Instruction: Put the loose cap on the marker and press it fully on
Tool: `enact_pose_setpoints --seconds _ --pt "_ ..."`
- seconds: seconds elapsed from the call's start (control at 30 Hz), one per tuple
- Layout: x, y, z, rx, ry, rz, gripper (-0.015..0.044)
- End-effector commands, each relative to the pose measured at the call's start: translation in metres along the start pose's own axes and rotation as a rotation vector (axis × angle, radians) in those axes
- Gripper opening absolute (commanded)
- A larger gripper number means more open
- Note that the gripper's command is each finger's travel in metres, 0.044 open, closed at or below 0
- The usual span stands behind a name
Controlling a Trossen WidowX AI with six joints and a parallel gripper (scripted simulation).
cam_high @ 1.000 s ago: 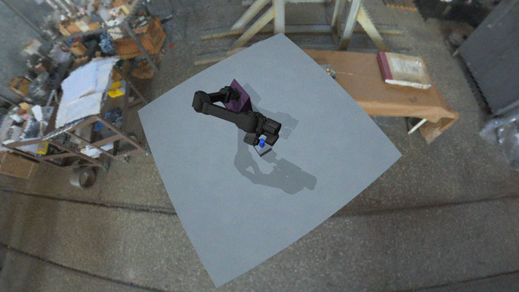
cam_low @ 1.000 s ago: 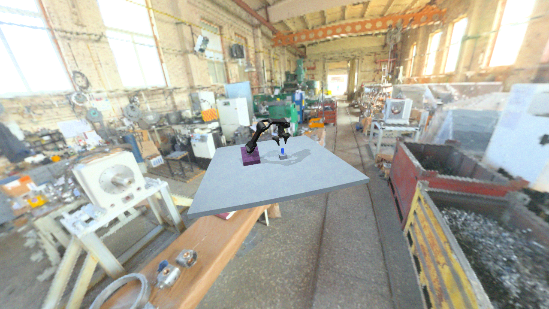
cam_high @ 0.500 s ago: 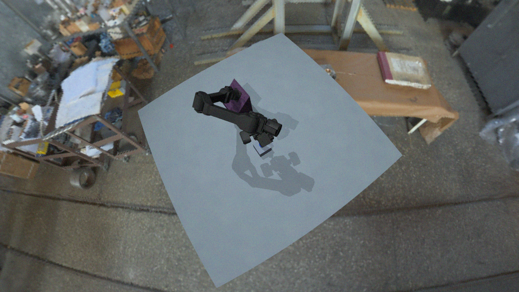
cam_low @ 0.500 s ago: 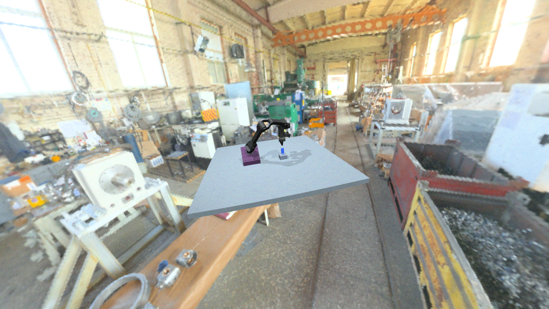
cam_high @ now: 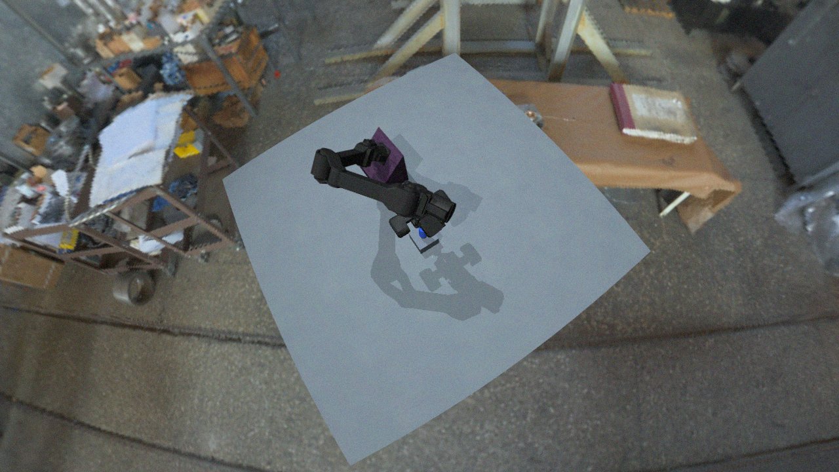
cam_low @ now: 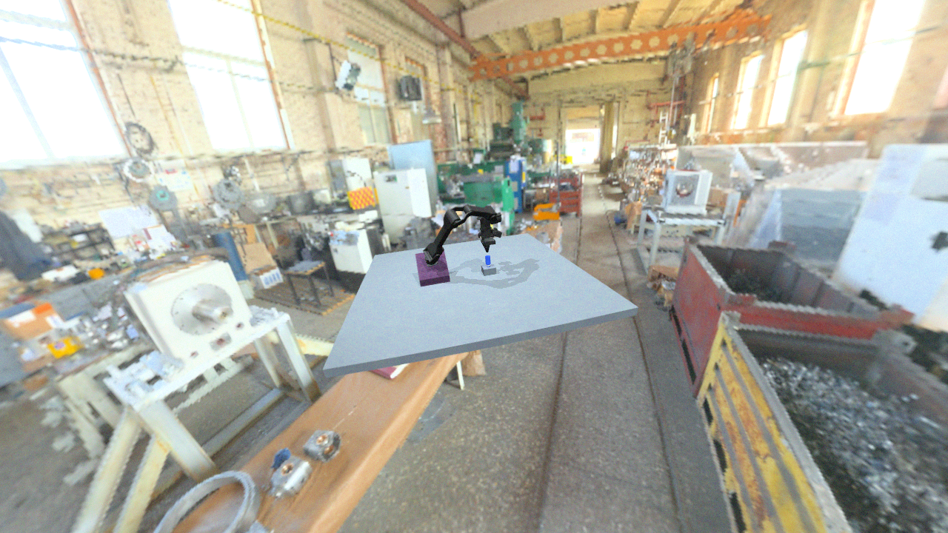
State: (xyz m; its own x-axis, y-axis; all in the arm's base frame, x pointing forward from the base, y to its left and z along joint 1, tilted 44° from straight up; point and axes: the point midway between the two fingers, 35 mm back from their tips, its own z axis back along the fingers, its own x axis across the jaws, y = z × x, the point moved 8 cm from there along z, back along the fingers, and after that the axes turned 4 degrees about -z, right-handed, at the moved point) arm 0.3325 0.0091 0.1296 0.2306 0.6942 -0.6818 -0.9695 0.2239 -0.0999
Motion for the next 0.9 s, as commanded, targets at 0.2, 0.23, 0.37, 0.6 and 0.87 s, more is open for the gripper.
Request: enact_pose_setpoints --seconds 0.2,0.23,0.37,0.6,0.87 --pt "0.000 0.000 -0.014 0.000 0.005 0.005 0.0000" --pt "0.000 0.000 -0.016 0.000 0.005 0.005 0.0000" --pt "0.000 0.000 -0.022 0.000 0.005 0.005 0.0000" --pt "-0.001 0.000 -0.032 -0.001 0.005 0.005 0.0000" --pt "0.000 -0.001 -0.026 -0.003 0.000 0.001 0.0000"
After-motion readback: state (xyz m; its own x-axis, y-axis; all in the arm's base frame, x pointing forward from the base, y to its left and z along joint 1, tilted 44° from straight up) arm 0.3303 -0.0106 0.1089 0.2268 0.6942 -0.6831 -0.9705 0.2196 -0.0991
